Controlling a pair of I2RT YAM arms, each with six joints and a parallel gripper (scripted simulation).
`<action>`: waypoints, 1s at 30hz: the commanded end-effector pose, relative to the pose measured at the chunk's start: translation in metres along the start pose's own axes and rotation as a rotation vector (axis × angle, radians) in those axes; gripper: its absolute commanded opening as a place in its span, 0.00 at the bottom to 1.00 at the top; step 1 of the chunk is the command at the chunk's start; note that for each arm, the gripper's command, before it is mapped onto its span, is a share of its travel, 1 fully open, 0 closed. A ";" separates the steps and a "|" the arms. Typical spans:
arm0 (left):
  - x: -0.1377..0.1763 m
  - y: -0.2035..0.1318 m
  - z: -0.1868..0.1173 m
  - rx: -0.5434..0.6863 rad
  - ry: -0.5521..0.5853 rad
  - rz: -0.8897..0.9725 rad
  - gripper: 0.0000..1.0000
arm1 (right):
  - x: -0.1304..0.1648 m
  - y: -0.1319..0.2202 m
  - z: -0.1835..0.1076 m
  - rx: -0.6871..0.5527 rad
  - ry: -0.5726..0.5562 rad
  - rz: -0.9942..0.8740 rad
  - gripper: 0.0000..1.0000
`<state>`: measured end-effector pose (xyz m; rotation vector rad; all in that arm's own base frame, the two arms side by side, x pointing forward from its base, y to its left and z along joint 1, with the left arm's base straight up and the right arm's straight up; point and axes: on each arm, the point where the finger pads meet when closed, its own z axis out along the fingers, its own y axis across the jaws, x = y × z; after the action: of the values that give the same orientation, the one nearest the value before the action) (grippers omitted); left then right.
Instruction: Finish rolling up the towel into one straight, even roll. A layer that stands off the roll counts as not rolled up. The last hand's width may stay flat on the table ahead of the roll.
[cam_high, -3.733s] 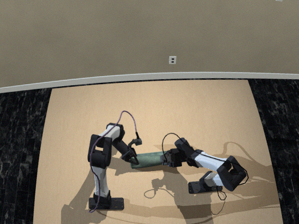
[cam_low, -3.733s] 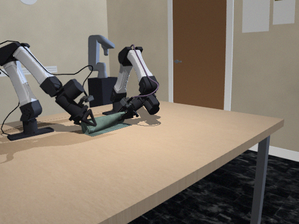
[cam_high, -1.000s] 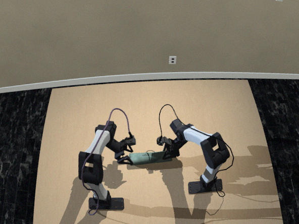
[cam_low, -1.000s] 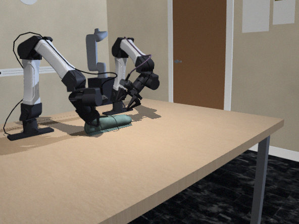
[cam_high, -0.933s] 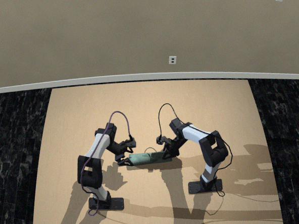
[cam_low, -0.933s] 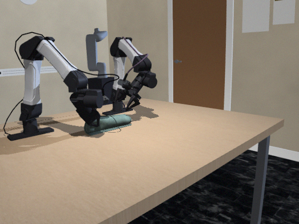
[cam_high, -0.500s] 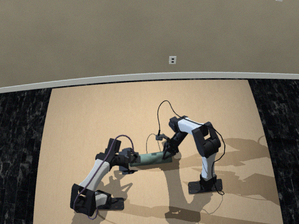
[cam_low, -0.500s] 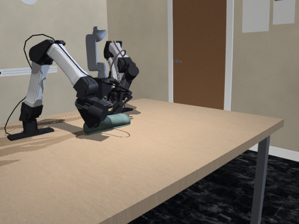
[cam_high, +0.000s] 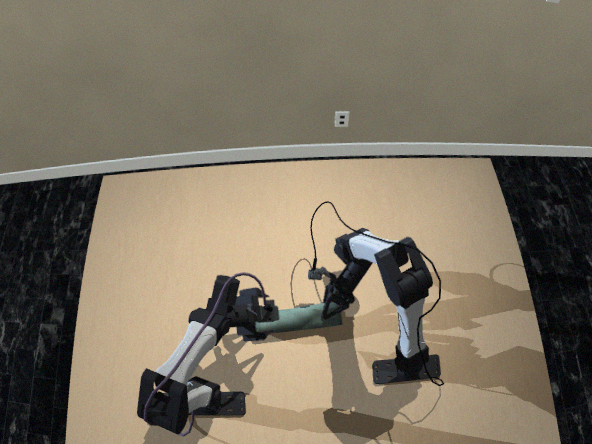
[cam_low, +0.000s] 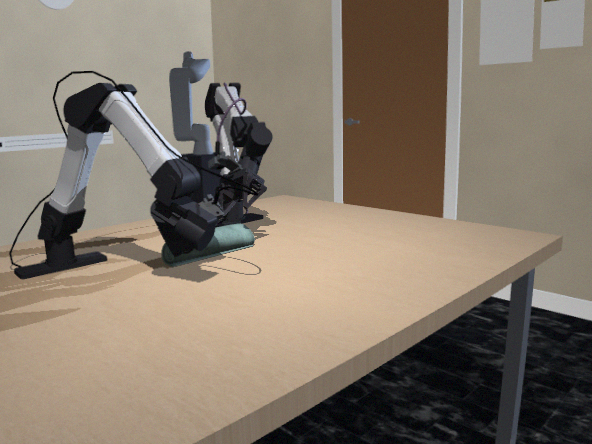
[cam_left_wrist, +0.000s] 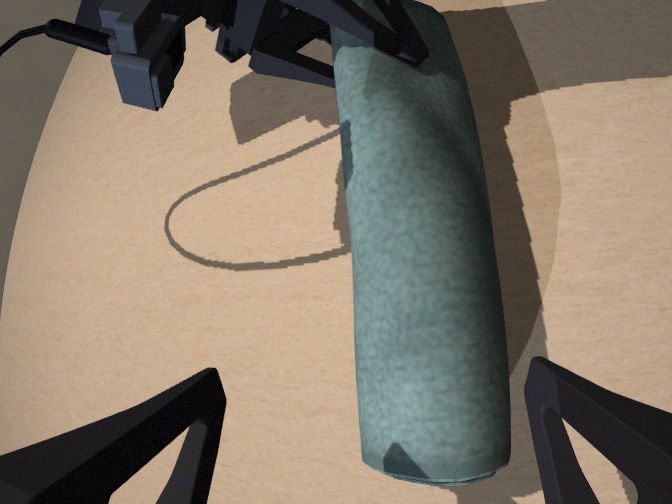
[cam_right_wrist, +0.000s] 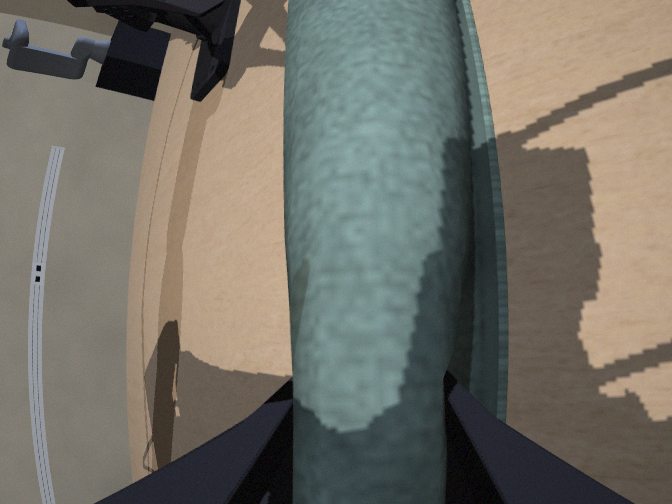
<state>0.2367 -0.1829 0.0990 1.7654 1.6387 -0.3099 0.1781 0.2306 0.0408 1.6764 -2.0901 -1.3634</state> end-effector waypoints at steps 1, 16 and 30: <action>-0.003 0.008 -0.005 -0.011 -0.007 0.016 0.98 | -0.002 -0.002 -0.002 -0.009 -0.024 -0.004 0.36; 0.034 -0.019 0.041 -0.020 -0.002 0.005 0.98 | -0.002 -0.002 -0.002 -0.009 -0.024 -0.004 0.36; 0.037 -0.017 0.051 -0.022 -0.001 0.003 0.77 | -0.002 -0.002 -0.002 -0.009 -0.024 -0.004 0.36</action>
<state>0.2356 -0.1833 0.0311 1.7629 1.6463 -0.3074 0.1779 0.2309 0.0403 1.6775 -2.0860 -1.3693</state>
